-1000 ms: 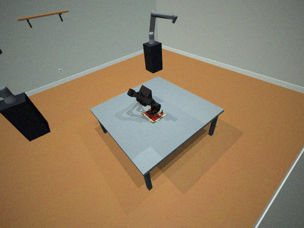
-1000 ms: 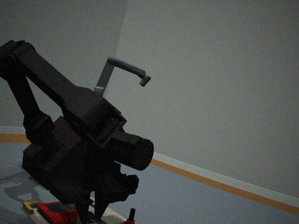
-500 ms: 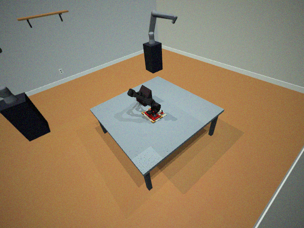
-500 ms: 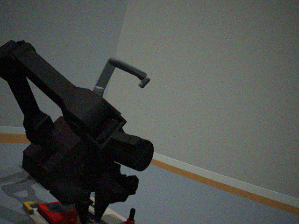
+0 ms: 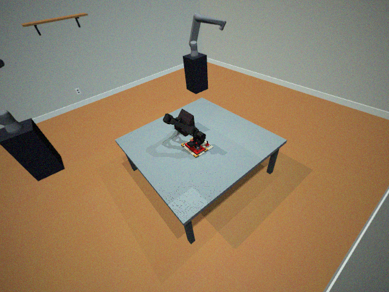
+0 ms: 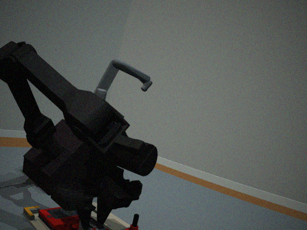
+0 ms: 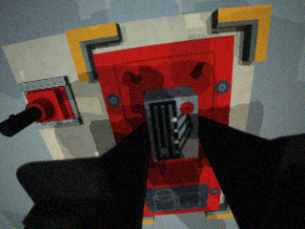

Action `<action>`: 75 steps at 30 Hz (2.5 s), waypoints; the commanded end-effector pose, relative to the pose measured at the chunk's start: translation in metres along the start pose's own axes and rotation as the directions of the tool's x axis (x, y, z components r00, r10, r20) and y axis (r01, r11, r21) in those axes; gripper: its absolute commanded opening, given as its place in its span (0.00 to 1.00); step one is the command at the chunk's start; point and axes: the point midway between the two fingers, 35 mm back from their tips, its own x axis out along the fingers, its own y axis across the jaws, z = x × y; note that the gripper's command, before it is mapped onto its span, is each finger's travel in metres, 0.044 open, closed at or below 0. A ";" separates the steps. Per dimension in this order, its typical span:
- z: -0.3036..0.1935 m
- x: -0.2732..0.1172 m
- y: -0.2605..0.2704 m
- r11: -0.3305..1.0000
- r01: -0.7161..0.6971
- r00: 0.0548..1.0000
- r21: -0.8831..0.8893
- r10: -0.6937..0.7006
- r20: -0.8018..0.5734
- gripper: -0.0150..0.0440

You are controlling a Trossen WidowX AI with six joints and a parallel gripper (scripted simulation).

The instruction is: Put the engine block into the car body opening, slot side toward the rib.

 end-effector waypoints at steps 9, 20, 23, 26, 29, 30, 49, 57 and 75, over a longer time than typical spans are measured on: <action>-0.001 0.001 0.000 1.000 0.004 1.000 -0.006 -0.004 -0.001 0.53; -0.001 0.001 0.000 1.000 0.004 1.000 -0.006 -0.004 -0.001 0.53; -0.001 0.001 0.000 1.000 0.004 1.000 -0.006 -0.004 -0.001 0.53; -0.001 0.001 0.000 1.000 0.004 1.000 -0.006 -0.004 -0.001 0.53; -0.001 0.002 0.000 1.000 0.004 1.000 -0.006 -0.004 -0.001 0.53; -0.001 0.002 0.000 1.000 0.004 1.000 -0.006 -0.004 -0.001 0.53; -0.001 0.002 0.000 1.000 0.004 1.000 -0.006 -0.004 -0.001 0.53; -0.001 0.002 0.000 1.000 0.004 1.000 -0.006 -0.004 -0.001 0.53; 0.000 0.001 0.000 1.000 0.001 1.000 -0.001 -0.001 0.000 1.00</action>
